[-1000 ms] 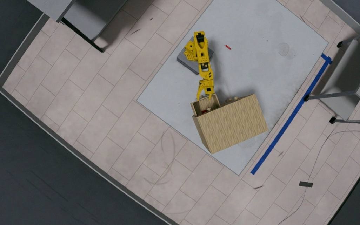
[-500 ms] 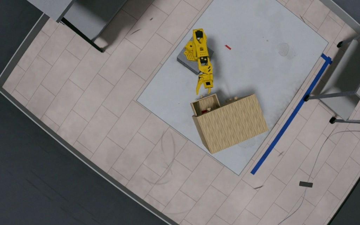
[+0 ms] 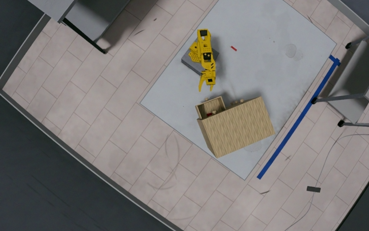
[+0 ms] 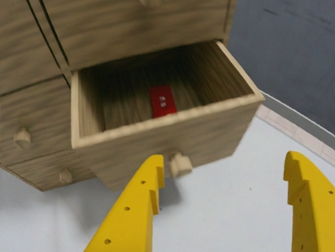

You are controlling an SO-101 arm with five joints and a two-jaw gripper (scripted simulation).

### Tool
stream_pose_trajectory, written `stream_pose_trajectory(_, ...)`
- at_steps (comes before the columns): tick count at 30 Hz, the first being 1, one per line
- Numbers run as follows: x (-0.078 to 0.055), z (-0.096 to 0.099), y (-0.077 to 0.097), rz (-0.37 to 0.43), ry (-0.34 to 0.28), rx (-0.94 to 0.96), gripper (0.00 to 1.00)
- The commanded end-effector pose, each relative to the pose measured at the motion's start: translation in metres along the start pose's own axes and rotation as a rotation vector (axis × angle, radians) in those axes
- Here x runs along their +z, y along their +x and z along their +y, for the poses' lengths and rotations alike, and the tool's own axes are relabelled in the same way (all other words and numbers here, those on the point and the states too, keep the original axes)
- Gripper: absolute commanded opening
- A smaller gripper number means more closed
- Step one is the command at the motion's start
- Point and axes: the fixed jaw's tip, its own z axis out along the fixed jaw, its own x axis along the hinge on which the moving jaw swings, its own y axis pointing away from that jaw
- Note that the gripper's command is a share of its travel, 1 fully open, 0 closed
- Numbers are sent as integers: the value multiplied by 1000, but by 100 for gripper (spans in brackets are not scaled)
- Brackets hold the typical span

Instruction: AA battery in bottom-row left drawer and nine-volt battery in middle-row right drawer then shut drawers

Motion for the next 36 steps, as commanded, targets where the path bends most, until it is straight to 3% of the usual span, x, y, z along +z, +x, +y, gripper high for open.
stream_pose_trajectory(1, -13, -6, 12, 3, 28, 17, 28)
stream_pose_trajectory(12, -25, -15, 35, 5, 77, 47, 25)
stream_pose_trajectory(22, -25, -15, 35, 5, 77, 47, 21)
stream_pose_trajectory(36, 12, -8, 48, 0, 35, 29, 21)
